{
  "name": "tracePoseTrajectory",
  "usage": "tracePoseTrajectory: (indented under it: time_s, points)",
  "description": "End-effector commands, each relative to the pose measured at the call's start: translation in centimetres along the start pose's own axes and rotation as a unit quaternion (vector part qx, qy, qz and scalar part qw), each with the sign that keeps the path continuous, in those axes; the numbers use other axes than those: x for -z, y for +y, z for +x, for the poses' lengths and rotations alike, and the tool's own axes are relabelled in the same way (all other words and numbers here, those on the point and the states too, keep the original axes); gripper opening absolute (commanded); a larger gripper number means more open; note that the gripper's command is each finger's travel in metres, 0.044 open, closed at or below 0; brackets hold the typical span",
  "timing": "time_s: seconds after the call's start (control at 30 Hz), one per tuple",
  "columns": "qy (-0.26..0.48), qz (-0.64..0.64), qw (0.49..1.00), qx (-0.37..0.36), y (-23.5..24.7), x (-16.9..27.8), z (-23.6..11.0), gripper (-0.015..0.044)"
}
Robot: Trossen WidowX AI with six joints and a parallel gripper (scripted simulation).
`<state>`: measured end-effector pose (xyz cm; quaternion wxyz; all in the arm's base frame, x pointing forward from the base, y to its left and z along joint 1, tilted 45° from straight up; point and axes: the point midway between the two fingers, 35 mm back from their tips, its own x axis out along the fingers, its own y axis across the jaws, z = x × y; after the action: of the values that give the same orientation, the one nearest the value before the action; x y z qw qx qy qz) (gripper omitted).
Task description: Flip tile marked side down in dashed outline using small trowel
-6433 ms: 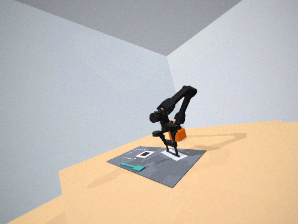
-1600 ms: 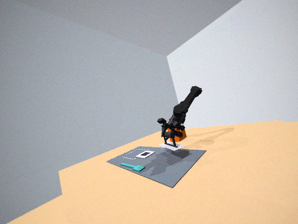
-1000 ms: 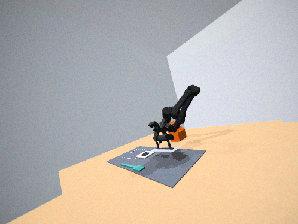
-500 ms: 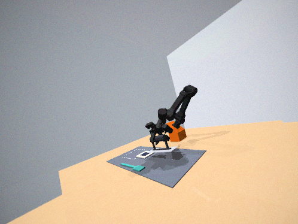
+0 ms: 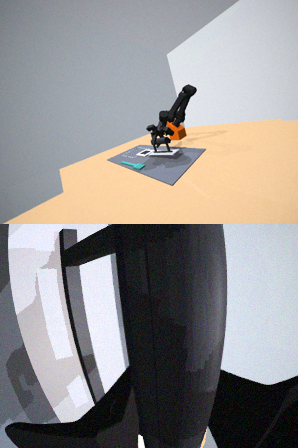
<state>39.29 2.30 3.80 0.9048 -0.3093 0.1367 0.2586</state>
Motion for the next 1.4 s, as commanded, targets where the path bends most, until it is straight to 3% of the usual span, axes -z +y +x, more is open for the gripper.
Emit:
tracePoseTrajectory:
  time_s: [0.0, 1.37]
  points:
    - [0.004, 0.004, 1.000, 0.006, 0.2, 0.3, 0.3, 0.0000]
    - [0.005, 0.003, 1.000, 0.006, 0.4, 5.3, 0.4, 0.0000]
